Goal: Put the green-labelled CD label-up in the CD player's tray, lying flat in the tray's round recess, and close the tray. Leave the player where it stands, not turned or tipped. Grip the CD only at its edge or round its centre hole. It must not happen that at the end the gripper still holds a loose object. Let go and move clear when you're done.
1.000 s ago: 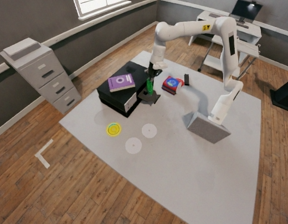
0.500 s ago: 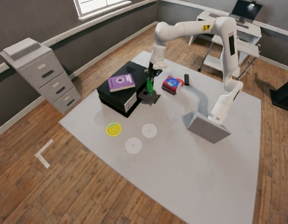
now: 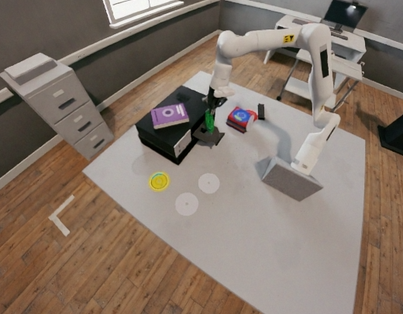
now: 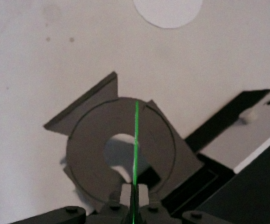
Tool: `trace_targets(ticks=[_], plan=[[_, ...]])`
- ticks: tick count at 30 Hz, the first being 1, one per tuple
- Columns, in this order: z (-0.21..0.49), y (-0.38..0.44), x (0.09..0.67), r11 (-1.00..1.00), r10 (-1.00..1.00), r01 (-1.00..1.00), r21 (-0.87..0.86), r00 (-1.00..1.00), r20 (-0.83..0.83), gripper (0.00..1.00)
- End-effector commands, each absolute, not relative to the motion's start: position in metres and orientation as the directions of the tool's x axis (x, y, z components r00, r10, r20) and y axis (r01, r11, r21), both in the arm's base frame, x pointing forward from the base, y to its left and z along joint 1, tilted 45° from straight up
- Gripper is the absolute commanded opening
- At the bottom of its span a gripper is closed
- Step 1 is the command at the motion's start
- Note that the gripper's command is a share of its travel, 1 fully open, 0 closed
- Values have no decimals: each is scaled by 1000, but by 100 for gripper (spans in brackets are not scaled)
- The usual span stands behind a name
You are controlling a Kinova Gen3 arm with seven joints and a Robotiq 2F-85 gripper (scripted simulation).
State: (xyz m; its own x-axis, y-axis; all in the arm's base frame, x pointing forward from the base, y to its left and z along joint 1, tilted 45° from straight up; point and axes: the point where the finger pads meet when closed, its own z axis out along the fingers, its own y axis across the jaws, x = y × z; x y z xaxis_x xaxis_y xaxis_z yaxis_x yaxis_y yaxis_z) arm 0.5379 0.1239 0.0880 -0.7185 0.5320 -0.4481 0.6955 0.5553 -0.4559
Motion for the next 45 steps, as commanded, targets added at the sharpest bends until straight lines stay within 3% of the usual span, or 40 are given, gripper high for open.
trace_targets(ticks=[1,45], plan=[[89,125,538,557,531,695,-454,-719,-448,11],[92,120,532,596,531,693,-405,-719,-448,11]])
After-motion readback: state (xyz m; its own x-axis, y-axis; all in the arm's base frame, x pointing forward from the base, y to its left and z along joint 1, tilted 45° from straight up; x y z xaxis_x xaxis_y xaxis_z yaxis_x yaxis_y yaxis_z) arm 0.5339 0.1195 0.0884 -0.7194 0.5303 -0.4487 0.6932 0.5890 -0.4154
